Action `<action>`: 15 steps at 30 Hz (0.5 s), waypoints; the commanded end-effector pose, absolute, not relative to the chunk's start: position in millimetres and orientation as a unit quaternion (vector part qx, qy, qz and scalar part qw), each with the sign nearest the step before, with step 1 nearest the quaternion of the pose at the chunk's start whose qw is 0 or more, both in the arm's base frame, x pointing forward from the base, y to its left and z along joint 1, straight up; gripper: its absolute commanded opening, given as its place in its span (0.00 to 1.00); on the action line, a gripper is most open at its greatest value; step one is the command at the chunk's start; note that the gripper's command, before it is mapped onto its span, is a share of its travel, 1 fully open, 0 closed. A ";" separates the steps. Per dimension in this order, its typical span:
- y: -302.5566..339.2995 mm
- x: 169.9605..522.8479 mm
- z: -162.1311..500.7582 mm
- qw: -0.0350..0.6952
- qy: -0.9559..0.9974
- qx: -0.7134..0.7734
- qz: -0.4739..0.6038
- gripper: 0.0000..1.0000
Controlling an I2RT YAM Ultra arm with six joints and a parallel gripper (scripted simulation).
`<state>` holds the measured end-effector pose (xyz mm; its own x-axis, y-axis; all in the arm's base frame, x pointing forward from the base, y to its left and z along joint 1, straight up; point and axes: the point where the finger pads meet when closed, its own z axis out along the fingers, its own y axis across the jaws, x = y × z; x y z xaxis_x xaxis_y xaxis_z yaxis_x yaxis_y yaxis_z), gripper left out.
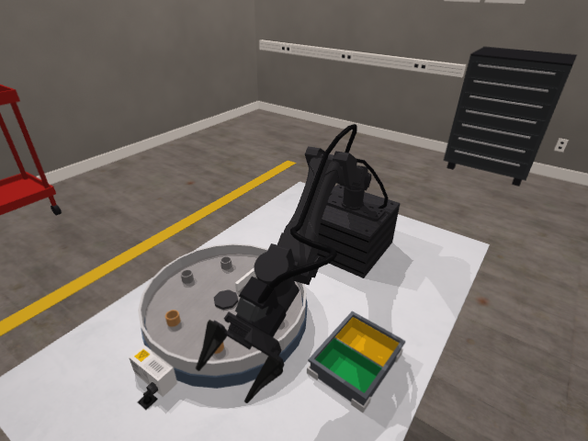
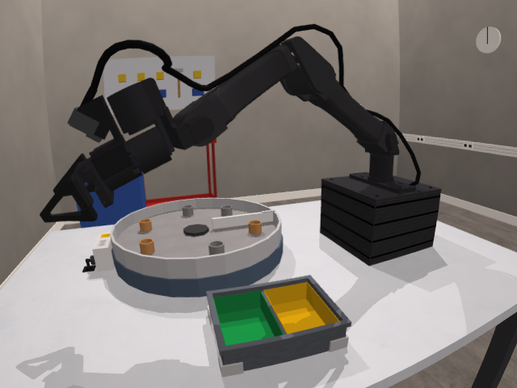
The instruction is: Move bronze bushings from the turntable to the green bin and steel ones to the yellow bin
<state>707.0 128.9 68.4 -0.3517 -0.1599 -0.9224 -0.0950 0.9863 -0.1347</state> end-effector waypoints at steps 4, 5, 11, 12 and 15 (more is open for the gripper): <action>107.2 698.4 75.8 0.543 0.837 -0.057 -0.023 1.00; 97.5 693.0 73.4 0.528 0.847 -0.047 -0.021 1.00; 37.6 645.3 59.4 0.428 0.903 0.027 -0.011 1.00; 19.8 625.2 55.6 0.394 0.917 0.055 -0.008 1.00; 19.8 625.2 55.6 0.394 0.917 0.055 -0.008 1.00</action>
